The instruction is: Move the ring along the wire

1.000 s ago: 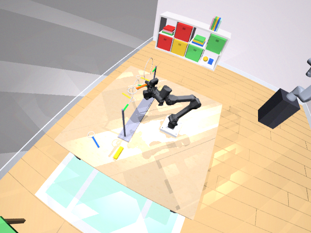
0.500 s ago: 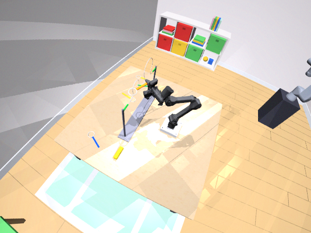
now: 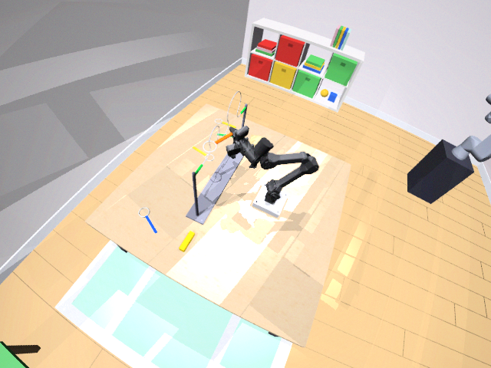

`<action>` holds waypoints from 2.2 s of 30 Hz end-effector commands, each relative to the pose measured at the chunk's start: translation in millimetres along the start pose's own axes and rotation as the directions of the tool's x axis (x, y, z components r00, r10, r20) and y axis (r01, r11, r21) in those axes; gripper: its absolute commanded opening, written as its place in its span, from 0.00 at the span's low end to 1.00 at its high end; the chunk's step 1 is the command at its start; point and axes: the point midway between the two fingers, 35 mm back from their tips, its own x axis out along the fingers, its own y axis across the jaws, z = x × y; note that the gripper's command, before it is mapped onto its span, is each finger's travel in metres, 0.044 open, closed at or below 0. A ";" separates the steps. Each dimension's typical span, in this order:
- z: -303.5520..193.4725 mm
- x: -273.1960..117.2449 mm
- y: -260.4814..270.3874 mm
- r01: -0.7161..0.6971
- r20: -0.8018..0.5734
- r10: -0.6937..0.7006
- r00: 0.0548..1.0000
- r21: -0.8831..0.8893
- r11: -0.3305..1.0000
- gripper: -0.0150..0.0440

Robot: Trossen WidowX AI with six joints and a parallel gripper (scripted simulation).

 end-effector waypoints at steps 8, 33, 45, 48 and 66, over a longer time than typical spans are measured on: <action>0.6 -5.7 31.1 -0.085 -0.018 0.089 0.996 0.161 0.983 0.00; 38.4 -26.5 112.0 -0.303 0.093 0.318 0.943 0.630 0.715 0.00; 72.6 -47.4 139.4 -0.369 0.168 0.414 0.894 0.801 0.471 0.00; 81.9 -53.1 143.9 -0.378 0.189 0.435 0.881 0.833 0.405 0.00; 137.7 -85.3 153.5 -0.380 0.317 0.510 0.800 0.925 0.020 0.00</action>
